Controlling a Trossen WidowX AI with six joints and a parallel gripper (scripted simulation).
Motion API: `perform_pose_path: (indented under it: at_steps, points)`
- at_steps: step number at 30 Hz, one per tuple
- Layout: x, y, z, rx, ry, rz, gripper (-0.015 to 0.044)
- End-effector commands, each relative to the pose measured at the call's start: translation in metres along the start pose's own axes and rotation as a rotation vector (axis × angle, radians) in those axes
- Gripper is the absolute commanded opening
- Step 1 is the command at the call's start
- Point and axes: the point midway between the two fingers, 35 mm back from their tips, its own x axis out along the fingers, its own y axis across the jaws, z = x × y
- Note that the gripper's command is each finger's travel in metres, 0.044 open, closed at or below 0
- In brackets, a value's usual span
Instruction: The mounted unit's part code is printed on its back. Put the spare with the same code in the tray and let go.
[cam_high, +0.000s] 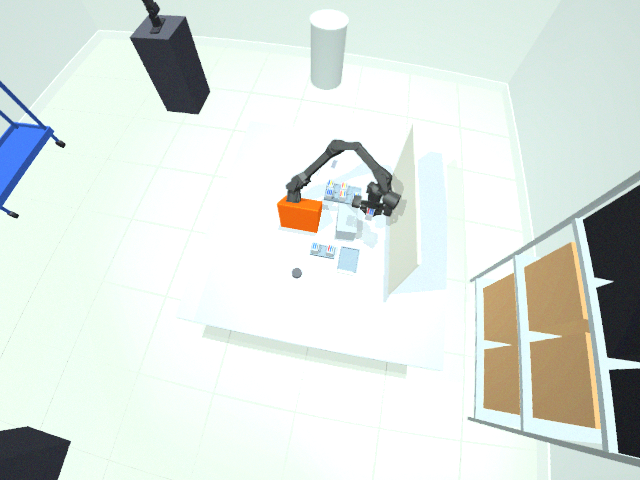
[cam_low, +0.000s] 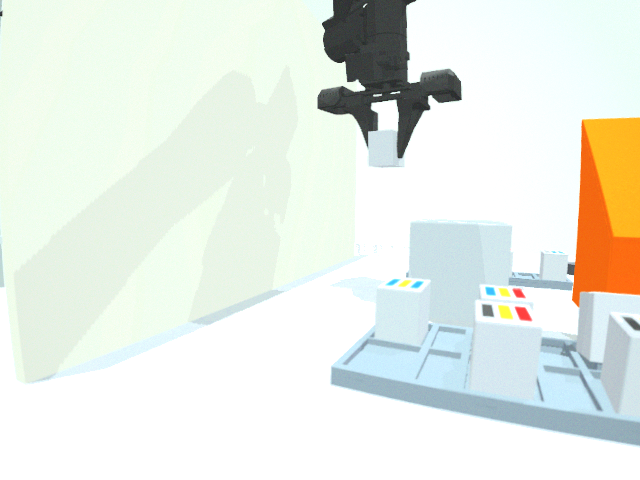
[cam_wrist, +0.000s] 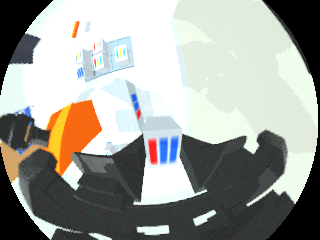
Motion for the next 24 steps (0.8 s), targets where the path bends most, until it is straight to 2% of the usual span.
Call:
perform_pose_path:
  at_steps: [1,20,24]
  points:
    - [0.0,-0.001,-0.034,-0.009,0.002,-0.003,0.0]
    - [0.018,0.034,-0.174,-0.025,-0.049,0.009,0.0]
    - [0.02,0.039,-0.183,-0.027,-0.055,0.009,0.0]
